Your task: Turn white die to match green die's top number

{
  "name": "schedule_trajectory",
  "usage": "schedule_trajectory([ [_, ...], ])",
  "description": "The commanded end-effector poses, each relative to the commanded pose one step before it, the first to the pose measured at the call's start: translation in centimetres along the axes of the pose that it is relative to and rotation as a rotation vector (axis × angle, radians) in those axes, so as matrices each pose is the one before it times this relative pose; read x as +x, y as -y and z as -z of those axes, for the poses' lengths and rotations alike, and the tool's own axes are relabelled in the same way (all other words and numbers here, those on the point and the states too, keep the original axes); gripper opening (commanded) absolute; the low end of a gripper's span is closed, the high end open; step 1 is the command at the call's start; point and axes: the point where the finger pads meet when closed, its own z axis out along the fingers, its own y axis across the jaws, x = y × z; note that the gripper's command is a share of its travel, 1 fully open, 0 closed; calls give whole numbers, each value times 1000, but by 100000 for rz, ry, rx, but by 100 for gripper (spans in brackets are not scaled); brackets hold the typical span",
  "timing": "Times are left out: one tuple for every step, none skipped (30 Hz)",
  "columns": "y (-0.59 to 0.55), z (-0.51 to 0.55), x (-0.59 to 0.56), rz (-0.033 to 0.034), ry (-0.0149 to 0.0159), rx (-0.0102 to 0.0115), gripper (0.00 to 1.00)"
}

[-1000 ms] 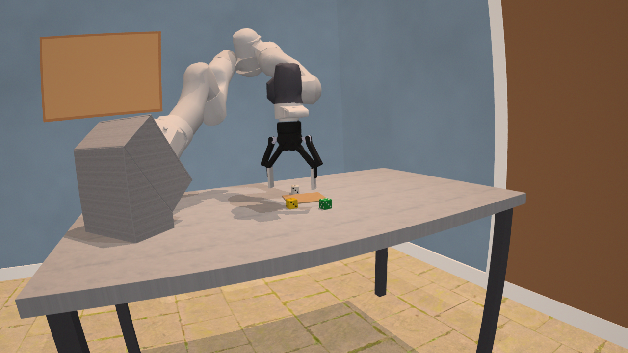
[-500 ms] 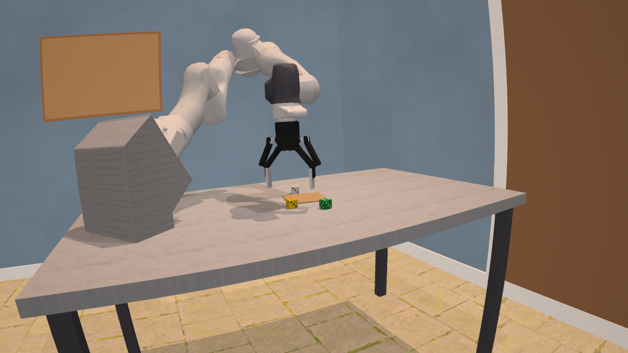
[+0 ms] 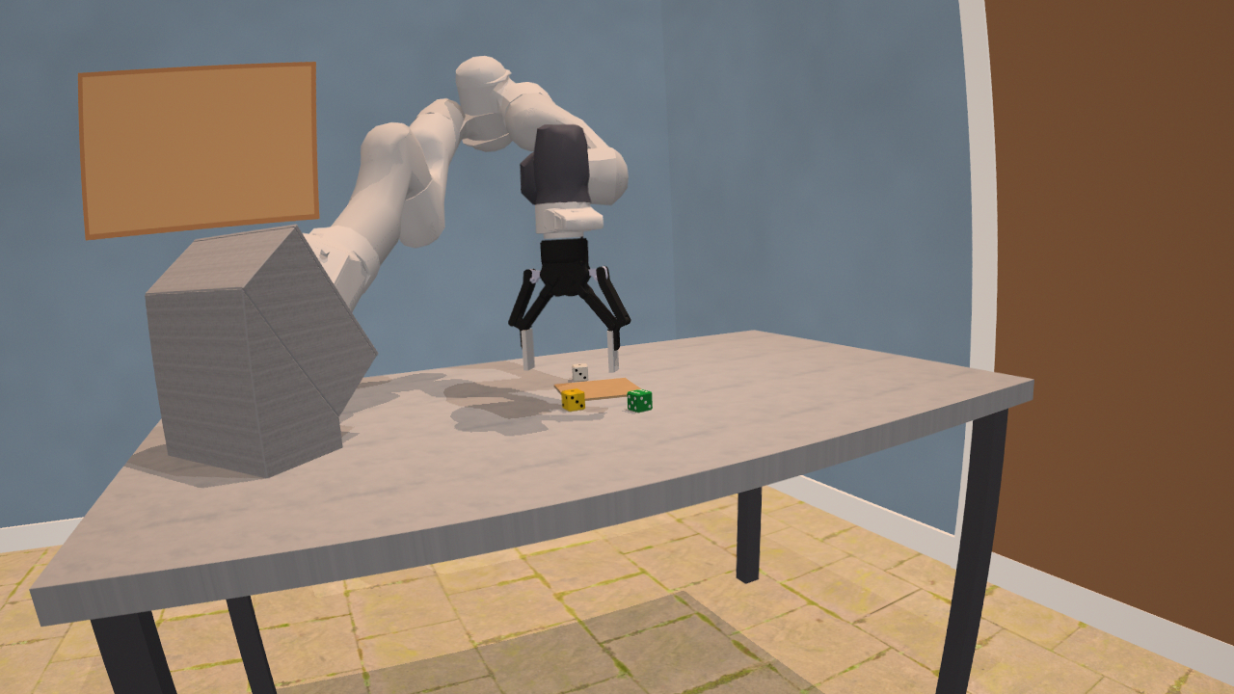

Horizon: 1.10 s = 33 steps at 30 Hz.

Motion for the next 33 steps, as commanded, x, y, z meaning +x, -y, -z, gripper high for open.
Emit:
schedule_trajectory([
  [-97, -97, 11, 685, -228, -26, 100],
  [0, 0, 0, 0, 0, 0, 100],
  [0, 0, 0, 0, 0, 0, 100],
  [0, 0, 0, 0, 0, 0, 100],
  [0, 0, 0, 0, 0, 0, 100],
  [0, 0, 0, 0, 0, 0, 100],
  [0, 0, 0, 0, 0, 0, 100],
  [0, 0, 0, 0, 0, 0, 100],
  [0, 0, 0, 0, 0, 0, 100],
  [0, 0, 0, 0, 0, 0, 100],
  [0, 0, 0, 0, 0, 0, 100],
  [-1, 0, -2, 0, 0, 0, 100],
  [-4, 0, -11, 0, 0, 0, 100],
  [-9, 0, -29, 0, 0, 0, 100],
  [-17, 0, -53, 0, 0, 0, 100],
  [-28, 0, -84, 0, 0, 0, 100],
  [-39, 0, -119, 0, 0, 0, 100],
  [-53, 0, -157, 0, -1, 0, 100],
  [-66, 0, -201, 0, 1, 0, 100],
  [-82, 0, -244, 0, 0, 0, 100],
  [-96, 0, -291, 0, 0, 0, 100],
  [0, 0, 0, 0, 0, 0, 100],
  [0, 0, 0, 0, 0, 0, 100],
  [-111, 0, -336, 0, 0, 0, 100],
  [-127, 0, -381, 0, 0, 0, 100],
  [-142, 0, -426, 0, 0, 0, 100],
  [-156, 0, -471, 0, 0, 0, 100],
  [-170, 0, -513, 0, 0, 0, 100],
  [-183, 0, -553, 0, 0, 0, 100],
  [-196, 0, -591, 0, 0, 0, 100],
  [-208, 0, -625, 0, 0, 0, 100],
  [-218, 0, -659, 0, 0, 0, 100],
  [-228, 0, -688, 0, 0, 0, 100],
])
